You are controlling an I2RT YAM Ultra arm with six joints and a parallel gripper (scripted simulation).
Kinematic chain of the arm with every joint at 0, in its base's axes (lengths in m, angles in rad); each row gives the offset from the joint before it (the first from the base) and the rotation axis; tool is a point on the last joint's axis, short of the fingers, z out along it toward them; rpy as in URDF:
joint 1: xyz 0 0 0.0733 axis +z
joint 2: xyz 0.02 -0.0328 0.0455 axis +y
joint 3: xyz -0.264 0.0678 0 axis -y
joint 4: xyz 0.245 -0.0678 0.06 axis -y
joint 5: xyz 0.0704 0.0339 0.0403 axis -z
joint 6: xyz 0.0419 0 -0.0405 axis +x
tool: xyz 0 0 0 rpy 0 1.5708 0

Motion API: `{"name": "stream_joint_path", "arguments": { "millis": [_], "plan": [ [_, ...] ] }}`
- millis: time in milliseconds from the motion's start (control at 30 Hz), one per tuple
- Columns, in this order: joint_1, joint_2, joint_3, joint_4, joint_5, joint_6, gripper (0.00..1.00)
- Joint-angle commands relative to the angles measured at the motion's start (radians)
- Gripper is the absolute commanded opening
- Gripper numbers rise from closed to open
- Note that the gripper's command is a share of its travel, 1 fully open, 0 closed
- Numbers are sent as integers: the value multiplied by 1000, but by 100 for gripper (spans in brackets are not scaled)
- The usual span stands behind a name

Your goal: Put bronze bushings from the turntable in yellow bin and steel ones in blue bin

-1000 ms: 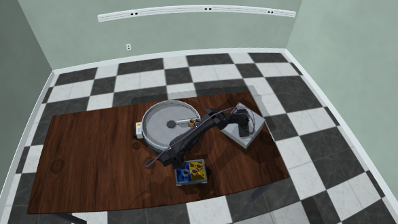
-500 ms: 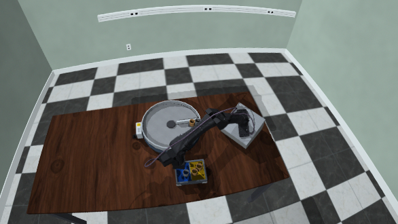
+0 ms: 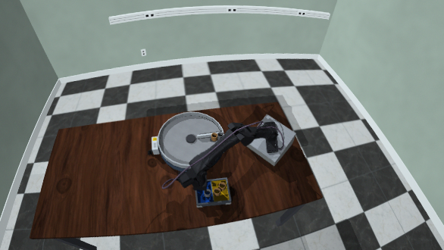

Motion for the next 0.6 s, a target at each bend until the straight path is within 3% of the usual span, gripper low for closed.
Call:
{"name": "stream_joint_path", "arguments": {
  "millis": [0,567],
  "plan": [
    [5,-11,-11,44,12,8,0],
    [9,6,-26,86,12,9,0]
  ]
}}
